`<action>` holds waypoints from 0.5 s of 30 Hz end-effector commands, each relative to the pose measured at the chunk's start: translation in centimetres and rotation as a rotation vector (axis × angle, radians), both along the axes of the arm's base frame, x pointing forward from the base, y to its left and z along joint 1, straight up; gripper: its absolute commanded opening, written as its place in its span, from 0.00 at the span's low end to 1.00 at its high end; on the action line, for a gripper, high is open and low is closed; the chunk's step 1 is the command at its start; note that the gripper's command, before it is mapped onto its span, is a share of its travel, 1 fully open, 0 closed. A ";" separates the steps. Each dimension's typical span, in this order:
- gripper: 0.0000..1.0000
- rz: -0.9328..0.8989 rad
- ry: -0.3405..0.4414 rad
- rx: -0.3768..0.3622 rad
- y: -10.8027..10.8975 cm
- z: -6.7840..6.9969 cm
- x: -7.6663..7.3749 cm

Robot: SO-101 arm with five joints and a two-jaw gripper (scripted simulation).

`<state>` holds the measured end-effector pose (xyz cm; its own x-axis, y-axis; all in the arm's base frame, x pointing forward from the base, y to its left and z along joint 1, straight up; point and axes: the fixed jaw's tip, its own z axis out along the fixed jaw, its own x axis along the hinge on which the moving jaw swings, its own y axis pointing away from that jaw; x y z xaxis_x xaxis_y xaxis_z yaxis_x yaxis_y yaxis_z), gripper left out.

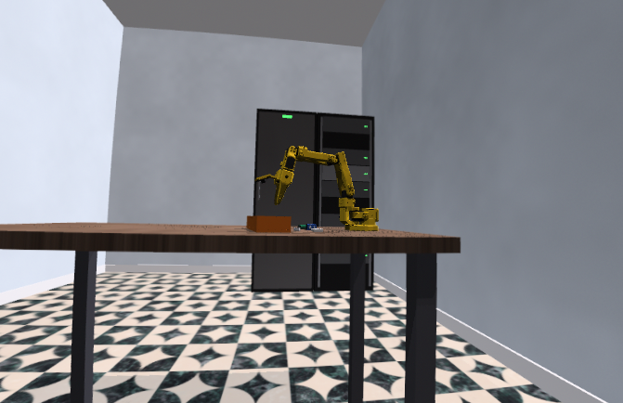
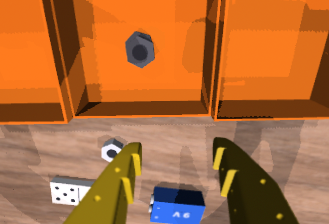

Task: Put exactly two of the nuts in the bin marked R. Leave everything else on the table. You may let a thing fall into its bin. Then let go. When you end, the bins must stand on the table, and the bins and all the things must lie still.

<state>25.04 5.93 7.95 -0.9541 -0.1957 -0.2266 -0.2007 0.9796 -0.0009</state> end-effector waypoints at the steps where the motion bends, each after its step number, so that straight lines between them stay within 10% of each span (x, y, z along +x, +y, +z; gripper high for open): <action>1: 0.17 -0.053 -0.069 0.010 -1.8 3.0 -1.5; 15: 0.17 -0.197 -0.041 -0.005 -5.7 4.3 -8.3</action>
